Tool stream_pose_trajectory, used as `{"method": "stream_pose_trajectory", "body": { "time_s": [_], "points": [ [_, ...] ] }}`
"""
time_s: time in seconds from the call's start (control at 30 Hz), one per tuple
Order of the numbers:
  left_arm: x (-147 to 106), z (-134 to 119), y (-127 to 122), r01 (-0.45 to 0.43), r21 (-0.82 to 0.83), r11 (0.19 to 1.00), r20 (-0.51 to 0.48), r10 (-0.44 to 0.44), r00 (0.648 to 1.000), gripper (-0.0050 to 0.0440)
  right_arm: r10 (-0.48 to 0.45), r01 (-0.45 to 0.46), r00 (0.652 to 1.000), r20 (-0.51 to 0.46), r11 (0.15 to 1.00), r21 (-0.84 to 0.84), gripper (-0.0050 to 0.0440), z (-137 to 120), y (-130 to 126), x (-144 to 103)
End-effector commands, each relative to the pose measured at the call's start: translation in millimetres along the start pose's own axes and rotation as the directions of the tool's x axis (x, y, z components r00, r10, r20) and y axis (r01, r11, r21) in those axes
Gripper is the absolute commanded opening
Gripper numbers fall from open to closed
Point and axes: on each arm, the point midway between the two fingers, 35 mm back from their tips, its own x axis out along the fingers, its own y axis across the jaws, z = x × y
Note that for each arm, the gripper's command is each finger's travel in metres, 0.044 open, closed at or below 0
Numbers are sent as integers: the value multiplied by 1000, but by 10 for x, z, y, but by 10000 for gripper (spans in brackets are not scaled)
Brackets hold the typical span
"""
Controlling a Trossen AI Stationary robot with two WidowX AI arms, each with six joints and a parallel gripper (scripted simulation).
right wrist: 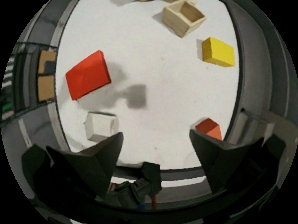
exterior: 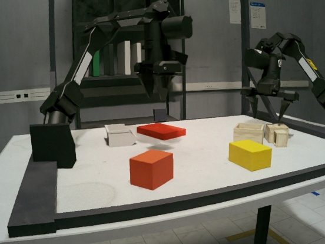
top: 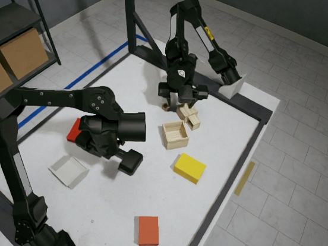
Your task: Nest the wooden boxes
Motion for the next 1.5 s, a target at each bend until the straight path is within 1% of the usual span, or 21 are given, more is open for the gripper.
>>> {"method": "stream_pose_trajectory", "body": {
  "time_s": [0.0, 0.17, 0.23, 0.33, 0.43, 0.63, 0.73, 0.8, 0.97, 1.03, 1.47],
  "points": [
    [-50, 106, 115, -29, -136, 990, -105, 15, 994, 400, -3, 3, 1000, 3, 1000, -8, 400, 8, 9, -12],
    [-91, 160, 277, -64, -316, 947, -221, -8, 975, 400, -3, 3, 1000, 3, 1000, -8, 400, 8, 9, -12],
    [-91, 160, 277, -64, -316, 947, -221, -8, 975, 400, -3, 3, 1000, 3, 1000, -8, 400, 8, 9, -12],
    [-115, 191, 341, -79, -390, 917, -269, -31, 963, 400, -3, 3, 1000, 3, 1000, -8, 400, 8, 9, -12],
    [-130, 208, 375, -88, -431, 898, -295, -48, 954, 400, -3, 3, 1000, 3, 1000, -8, 400, 8, 9, -12],
    [-137, 216, 391, -94, -448, 889, -306, -54, 951, 400, -3, 3, 1000, 3, 1000, -8, 400, 8, 9, -12],
    [-27, 170, 410, -106, -458, 882, -317, -51, 947, 400, -3, 3, 1000, 3, 1000, -8, 400, 8, 9, -12],
    [-27, 170, 410, -106, -458, 882, -317, -51, 947, 400, -3, 3, 1000, 3, 1000, -8, 400, 8, 9, -12],
    [345, 105, 419, -106, -459, 882, -317, -52, 947, 400, -3, 3, 1000, 3, 1000, -8, 400, 8, 9, -12],
    [436, 79, 423, -105, -459, 882, -319, -53, 946, 400, -3, 3, 1000, 3, 1000, -8, 400, 8, 9, -12],
    [551, 60, 420, -103, -456, 884, -316, -53, 947, 400, -3, 3, 1000, 3, 1000, -8, 400, 8, 9, -12]
  ]
}}
